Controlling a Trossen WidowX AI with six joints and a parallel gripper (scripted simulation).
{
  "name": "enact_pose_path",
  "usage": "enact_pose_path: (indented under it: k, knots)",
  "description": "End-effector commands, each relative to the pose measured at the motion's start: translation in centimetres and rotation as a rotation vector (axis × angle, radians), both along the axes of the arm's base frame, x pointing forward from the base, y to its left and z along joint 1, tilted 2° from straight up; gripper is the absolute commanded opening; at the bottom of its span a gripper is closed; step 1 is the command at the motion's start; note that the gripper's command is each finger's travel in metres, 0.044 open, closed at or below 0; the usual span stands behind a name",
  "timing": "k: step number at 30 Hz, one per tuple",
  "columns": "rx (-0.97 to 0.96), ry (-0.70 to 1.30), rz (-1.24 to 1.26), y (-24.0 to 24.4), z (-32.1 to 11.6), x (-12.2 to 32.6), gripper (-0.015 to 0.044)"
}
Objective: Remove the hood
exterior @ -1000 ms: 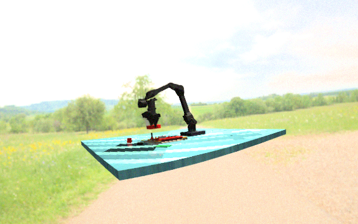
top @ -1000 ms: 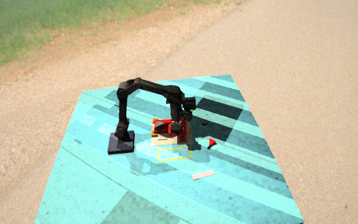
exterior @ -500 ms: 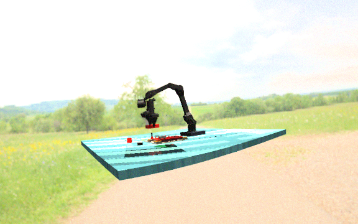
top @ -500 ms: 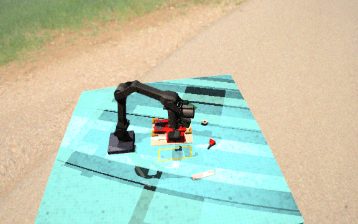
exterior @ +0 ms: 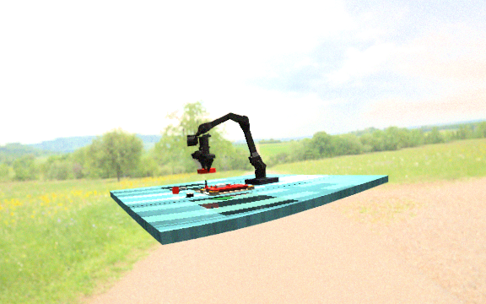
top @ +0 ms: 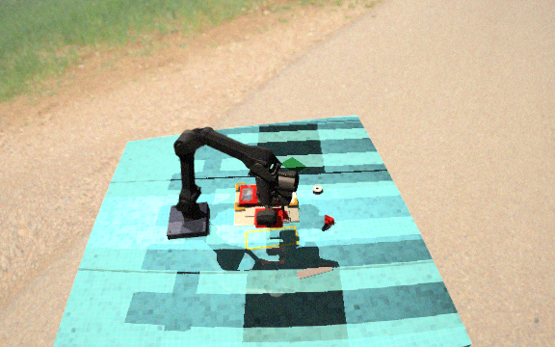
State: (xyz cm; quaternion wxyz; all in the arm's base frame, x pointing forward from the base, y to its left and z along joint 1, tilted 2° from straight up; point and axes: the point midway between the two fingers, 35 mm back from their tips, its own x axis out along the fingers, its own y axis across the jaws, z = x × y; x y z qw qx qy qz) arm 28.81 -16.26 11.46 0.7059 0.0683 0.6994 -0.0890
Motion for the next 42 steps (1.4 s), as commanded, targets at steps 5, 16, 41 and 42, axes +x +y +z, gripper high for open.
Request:
enact_pose_path:
  k: [5,16,41,42]
  knots:
    - [-0.007,-0.007,0.004,-0.2,-0.2,0.0,0.0000]
    - [-0.007,-0.007,0.004,-0.2,-0.9,0.1,0.0000]
    - [-0.007,-0.007,0.004,-0.3,-2.5,0.2,0.0000]
    - [-0.007,-0.007,0.004,-0.3,-2.6,0.2,0.0000]
